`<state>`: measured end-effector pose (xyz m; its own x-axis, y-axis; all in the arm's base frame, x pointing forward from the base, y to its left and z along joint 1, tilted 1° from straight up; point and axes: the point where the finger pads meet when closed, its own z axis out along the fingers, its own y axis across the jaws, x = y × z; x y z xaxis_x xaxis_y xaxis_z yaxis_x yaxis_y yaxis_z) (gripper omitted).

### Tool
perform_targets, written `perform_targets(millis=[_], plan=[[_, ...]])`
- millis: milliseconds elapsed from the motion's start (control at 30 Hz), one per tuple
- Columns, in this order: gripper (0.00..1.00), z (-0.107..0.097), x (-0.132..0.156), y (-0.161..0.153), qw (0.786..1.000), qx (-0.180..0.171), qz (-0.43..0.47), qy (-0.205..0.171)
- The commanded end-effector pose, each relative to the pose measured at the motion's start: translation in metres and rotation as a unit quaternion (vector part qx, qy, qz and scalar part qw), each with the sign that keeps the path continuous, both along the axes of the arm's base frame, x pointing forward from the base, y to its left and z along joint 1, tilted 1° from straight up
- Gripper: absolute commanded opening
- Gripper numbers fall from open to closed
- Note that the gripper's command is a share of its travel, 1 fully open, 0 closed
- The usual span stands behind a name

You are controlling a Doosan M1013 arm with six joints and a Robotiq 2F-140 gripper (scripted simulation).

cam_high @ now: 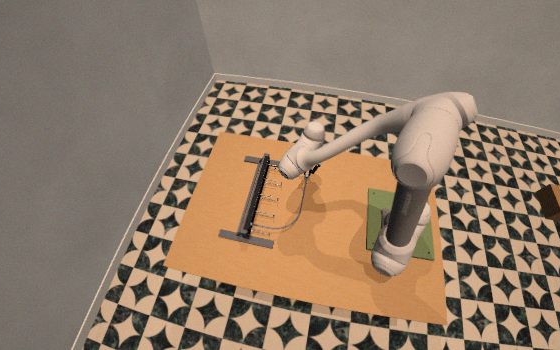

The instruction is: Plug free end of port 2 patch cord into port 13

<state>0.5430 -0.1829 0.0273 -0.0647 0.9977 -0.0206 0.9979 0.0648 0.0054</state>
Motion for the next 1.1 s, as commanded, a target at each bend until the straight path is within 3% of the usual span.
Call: perform_targets(millis=[0, 1067], plan=[[0.00, 0.001, 0.000, 0.000, 1.000, 0.000, 0.000, 0.000], [0.00, 0.040, 0.000, 0.001, 1.000, 0.000, 0.000, 0.000]])
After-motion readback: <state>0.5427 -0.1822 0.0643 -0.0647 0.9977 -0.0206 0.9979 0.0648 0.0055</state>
